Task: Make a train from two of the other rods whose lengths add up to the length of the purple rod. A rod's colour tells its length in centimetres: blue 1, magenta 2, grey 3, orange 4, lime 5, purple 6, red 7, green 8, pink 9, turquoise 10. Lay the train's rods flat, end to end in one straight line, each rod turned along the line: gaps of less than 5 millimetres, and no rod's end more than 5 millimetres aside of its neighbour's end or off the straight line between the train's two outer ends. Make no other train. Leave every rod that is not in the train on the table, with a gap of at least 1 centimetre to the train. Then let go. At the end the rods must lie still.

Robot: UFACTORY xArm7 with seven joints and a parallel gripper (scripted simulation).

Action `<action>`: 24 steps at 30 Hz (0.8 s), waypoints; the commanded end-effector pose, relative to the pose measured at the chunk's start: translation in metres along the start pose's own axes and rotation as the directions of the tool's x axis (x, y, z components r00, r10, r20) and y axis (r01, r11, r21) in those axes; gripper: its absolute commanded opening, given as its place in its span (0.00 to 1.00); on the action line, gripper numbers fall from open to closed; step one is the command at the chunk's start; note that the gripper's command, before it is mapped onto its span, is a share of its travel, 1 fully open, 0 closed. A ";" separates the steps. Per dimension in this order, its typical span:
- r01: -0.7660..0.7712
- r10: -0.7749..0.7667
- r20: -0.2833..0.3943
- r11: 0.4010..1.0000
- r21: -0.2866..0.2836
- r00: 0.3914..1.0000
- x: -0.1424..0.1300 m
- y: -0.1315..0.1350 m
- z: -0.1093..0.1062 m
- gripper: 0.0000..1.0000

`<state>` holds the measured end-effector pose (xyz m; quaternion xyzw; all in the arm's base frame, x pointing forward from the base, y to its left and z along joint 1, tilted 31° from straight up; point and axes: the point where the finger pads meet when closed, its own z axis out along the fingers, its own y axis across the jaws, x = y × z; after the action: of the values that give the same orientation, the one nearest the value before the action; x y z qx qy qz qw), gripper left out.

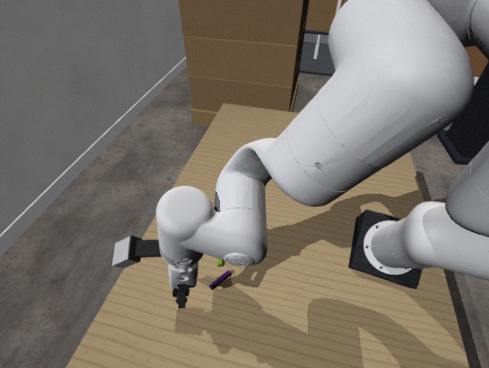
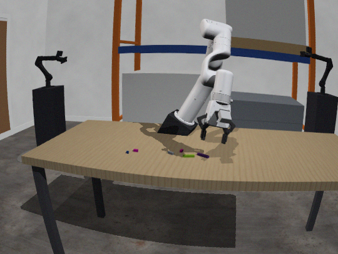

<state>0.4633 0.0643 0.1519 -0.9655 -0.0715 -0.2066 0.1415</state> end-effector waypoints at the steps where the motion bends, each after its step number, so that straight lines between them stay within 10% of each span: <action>1: -0.003 0.003 -0.002 1.000 -0.001 1.000 0.001 0.001 -0.001 1.00; 4: -0.092 0.090 0.058 0.996 0.020 0.994 -0.032 0.029 0.002 1.00; 24: -0.110 0.108 0.070 0.994 0.025 0.992 -0.039 0.033 0.003 1.00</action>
<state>0.4349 0.0316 0.1242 -0.9725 -0.0279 -0.1631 0.1641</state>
